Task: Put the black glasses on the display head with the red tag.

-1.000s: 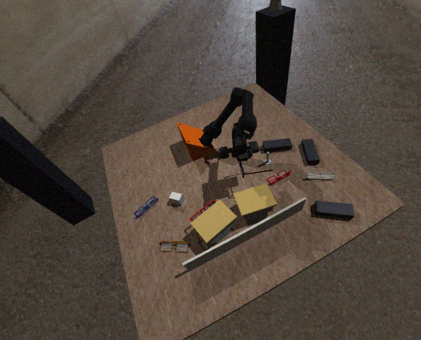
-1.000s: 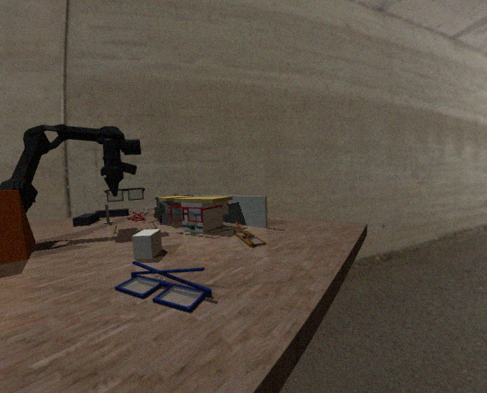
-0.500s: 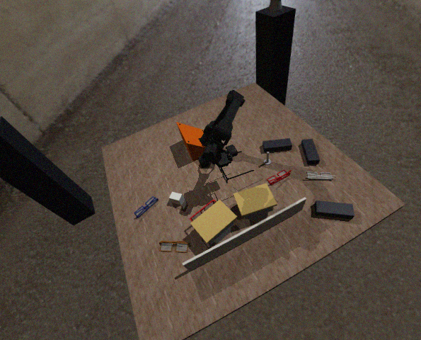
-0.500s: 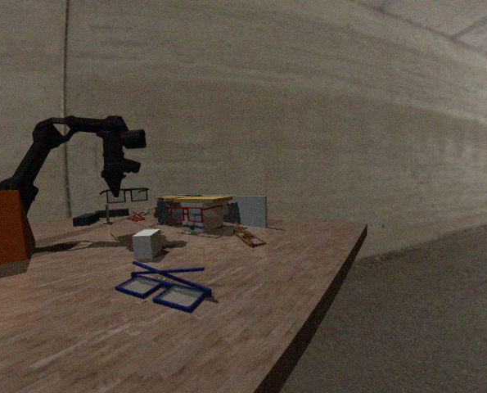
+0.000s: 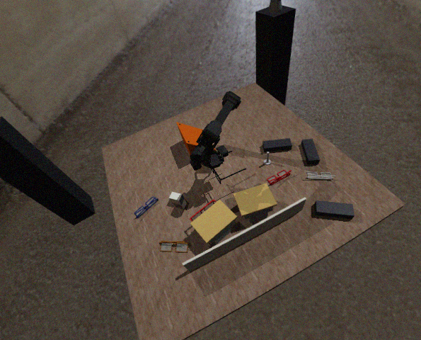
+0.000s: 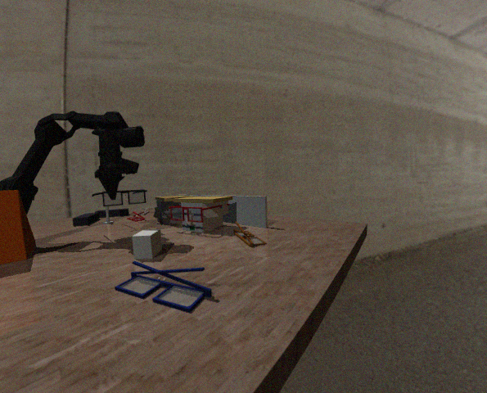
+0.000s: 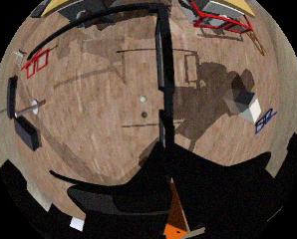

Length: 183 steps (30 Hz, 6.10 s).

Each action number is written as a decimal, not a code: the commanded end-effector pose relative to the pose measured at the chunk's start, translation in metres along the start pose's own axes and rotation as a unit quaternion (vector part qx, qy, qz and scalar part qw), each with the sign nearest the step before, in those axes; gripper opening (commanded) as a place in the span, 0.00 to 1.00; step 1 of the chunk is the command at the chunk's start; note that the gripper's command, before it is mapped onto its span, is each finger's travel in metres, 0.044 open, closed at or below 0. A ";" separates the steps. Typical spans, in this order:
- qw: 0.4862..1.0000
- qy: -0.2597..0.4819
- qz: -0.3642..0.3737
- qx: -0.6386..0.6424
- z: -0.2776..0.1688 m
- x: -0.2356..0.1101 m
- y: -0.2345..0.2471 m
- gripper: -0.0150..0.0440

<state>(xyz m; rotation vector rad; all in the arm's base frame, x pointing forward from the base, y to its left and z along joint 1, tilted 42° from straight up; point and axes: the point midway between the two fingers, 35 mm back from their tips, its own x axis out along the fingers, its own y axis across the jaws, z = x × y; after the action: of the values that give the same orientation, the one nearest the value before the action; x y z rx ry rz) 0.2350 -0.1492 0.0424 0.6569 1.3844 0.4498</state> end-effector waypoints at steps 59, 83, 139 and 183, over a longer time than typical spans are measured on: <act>1.000 0.003 0.001 -0.001 0.001 0.056 -0.002 0.25; 1.000 0.003 0.001 -0.001 0.000 0.076 -0.001 0.25; 1.000 0.002 0.002 -0.003 -0.002 0.090 0.008 0.44; 1.000 0.003 0.002 -0.002 -0.004 0.044 0.008 0.49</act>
<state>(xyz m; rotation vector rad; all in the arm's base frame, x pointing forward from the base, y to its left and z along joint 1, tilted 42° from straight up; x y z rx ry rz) 0.2386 -0.1163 0.0165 0.6582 1.3828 0.4574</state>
